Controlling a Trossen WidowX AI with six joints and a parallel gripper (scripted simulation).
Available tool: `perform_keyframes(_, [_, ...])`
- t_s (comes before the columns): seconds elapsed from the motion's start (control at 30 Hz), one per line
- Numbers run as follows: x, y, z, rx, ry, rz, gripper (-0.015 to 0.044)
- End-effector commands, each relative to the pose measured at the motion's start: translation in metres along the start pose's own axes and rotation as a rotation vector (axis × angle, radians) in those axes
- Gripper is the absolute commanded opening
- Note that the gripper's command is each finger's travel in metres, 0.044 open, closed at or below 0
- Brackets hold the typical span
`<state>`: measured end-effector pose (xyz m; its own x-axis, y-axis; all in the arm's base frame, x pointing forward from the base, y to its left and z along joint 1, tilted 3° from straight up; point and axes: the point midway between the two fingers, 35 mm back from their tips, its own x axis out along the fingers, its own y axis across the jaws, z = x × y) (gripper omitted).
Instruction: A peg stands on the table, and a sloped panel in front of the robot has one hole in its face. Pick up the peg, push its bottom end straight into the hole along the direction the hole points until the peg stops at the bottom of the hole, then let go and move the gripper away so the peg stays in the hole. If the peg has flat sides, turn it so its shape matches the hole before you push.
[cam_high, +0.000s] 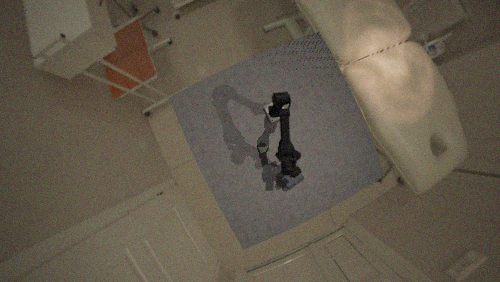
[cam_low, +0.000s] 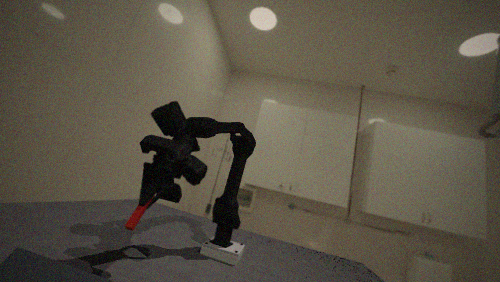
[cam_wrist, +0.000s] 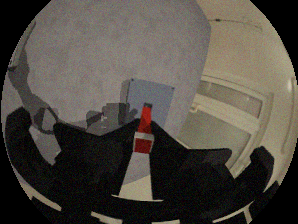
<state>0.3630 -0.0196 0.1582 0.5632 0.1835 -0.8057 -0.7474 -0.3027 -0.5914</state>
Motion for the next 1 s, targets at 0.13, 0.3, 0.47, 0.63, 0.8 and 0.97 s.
perform_keyframes(0.13, [0.005, 0.001, -0.003, -0.001, 0.003, -0.01, 0.0])
perform_keyframes(0.3, [0.014, 0.0, -0.006, 0.002, 0.008, -0.017, 0.0])
perform_keyframes(0.47, [0.022, 0.0, -0.009, 0.006, 0.012, -0.023, 0.0])
perform_keyframes(0.63, [0.031, -0.001, -0.012, 0.009, 0.017, -0.03, 0.0])
perform_keyframes(0.8, [0.039, 0.0, -0.014, 0.013, 0.022, -0.037, 0.0])
perform_keyframes(0.97, [0.048, 0.0, -0.017, 0.016, 0.026, -0.043, 0.0])
